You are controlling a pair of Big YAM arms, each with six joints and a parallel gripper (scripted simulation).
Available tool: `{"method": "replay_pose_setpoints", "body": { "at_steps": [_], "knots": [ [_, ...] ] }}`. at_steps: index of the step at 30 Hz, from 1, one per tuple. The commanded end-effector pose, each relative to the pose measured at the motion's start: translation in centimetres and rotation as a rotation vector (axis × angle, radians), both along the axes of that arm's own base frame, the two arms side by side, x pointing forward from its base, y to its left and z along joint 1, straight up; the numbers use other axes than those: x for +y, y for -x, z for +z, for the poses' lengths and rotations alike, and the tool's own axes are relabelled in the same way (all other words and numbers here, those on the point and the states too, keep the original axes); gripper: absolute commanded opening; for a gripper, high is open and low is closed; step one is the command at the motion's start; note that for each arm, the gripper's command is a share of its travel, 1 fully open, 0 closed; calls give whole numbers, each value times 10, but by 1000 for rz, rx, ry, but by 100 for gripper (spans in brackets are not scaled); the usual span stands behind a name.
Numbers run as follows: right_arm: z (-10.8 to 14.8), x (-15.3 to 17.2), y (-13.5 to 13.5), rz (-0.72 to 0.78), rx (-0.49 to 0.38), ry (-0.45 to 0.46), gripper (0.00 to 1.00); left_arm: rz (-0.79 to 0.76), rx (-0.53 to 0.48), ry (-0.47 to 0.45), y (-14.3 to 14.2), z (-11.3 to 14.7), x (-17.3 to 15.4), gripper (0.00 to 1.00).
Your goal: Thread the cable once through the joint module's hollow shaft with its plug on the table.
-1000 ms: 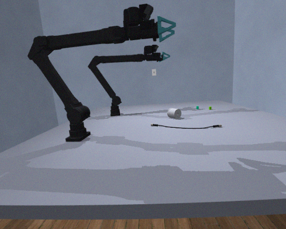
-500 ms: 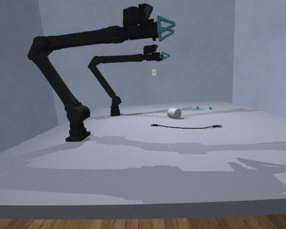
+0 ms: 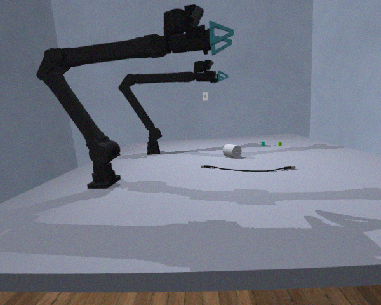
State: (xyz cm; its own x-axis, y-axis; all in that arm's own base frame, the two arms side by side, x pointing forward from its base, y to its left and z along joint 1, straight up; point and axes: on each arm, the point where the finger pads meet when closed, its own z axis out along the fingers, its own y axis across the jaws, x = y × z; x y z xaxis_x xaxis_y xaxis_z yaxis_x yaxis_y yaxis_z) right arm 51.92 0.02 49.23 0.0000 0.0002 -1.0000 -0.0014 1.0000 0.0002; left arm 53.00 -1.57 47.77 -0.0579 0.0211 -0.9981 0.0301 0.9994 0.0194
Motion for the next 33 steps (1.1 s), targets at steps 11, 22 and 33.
{"method": "replay_pose_setpoints", "body": {
  "at_steps": [11,22,33],
  "knots": [
    [41,-4,-2,-8,-69,-3,100,-155,251,-141,-45,-51,-80,96],
    [41,-4,-2,-8,-69,-3,100,-306,502,-266,-55,-128,-155,96],
    [41,-4,-2,-8,-69,-3,100,-525,804,-472,-31,-225,-249,96]
  ]
}}
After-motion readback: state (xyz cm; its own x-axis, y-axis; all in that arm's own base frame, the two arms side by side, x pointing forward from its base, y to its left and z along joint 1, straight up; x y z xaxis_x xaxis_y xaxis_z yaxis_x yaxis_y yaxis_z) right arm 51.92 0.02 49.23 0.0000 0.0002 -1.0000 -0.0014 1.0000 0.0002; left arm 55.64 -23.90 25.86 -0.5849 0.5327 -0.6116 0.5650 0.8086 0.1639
